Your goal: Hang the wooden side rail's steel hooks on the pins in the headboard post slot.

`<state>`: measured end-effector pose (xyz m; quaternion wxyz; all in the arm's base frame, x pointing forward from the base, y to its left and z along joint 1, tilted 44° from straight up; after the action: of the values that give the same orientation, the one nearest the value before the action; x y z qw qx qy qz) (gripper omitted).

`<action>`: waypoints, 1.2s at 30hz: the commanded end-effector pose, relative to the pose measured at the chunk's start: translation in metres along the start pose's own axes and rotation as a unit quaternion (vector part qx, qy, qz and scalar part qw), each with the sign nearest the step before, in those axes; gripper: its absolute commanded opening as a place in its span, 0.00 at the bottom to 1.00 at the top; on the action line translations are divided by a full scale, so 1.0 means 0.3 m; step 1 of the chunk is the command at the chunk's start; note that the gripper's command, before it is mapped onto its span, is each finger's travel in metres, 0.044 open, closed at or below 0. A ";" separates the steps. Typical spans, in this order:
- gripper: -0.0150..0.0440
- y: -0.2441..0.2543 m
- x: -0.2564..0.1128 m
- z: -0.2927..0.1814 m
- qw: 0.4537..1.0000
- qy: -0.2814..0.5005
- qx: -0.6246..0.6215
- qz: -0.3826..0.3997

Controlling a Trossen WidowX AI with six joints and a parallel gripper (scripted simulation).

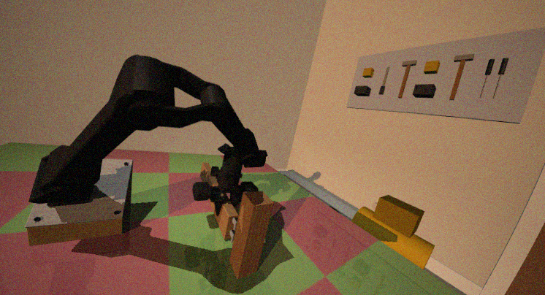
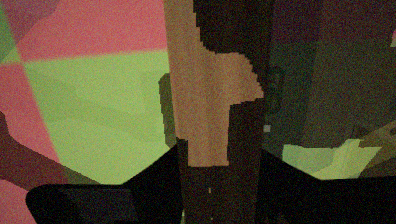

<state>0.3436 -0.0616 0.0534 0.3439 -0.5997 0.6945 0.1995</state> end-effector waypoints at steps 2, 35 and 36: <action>0.25 -0.011 -0.024 0.002 1.000 -0.002 0.004 -0.009; 0.25 -0.010 -0.042 0.002 1.000 -0.002 0.004 -0.009; 0.25 -0.010 -0.043 0.002 1.000 -0.002 0.004 -0.009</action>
<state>0.3435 -0.0582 0.0574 0.3429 -0.5994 0.6955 0.1986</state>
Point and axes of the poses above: the point midway between the two fingers, 35 mm back from their tips, its own x axis out along the fingers, its own y axis across the jaws, z = x × y, the point moved 4 cm from there along -x, back along the fingers, and after that the axes turned 9 degrees about x, right-handed, at the moved point
